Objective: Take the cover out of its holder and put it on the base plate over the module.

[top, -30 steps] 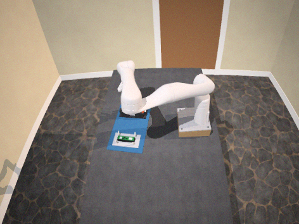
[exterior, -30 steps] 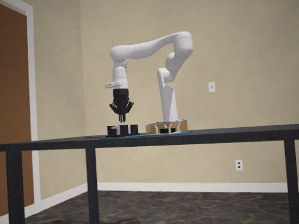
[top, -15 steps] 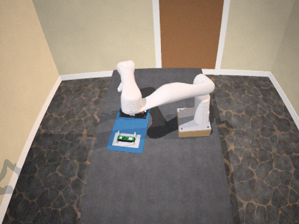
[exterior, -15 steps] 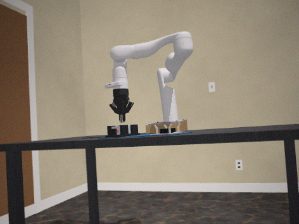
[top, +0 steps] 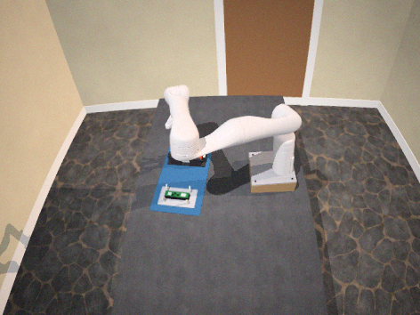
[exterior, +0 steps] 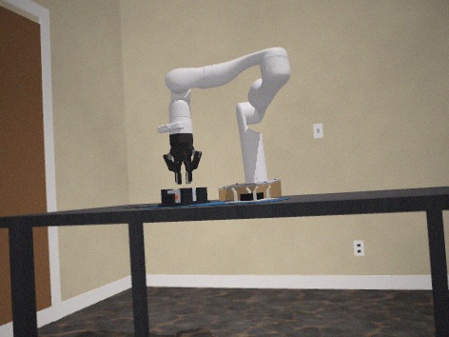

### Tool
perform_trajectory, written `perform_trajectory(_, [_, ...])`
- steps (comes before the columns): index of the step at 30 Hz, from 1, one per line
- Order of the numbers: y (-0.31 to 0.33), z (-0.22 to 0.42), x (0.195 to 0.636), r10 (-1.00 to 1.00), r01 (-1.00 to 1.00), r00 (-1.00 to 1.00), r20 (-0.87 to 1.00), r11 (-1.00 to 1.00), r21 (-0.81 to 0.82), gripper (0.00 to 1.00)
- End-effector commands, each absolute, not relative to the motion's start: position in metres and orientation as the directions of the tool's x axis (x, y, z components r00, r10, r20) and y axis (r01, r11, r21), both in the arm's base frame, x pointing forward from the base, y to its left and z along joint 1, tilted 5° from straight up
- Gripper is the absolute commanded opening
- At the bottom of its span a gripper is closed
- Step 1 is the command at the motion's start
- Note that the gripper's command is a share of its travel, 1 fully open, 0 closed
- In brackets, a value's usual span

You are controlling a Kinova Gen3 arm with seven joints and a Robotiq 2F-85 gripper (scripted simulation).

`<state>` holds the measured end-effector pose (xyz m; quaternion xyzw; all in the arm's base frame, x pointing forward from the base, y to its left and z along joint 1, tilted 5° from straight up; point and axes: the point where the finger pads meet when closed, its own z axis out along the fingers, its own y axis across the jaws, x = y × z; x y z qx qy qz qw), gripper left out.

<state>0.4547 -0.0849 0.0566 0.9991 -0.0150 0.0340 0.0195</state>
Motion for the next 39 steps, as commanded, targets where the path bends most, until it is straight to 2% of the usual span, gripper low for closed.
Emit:
perform_trajectory(1, [-0.085,0.057,0.455,-0.029,-0.031,0.997,0.07,-0.999,0.038,1.0])
perform_trajectory(27, [-0.085,0.057,0.455,-0.029,-0.031,0.997,0.07,-0.999,0.038,1.0])
perform_trajectory(39, [-0.084,0.008,0.461,-0.032,-0.034,0.997,0.074,-0.999,0.035,1.0])
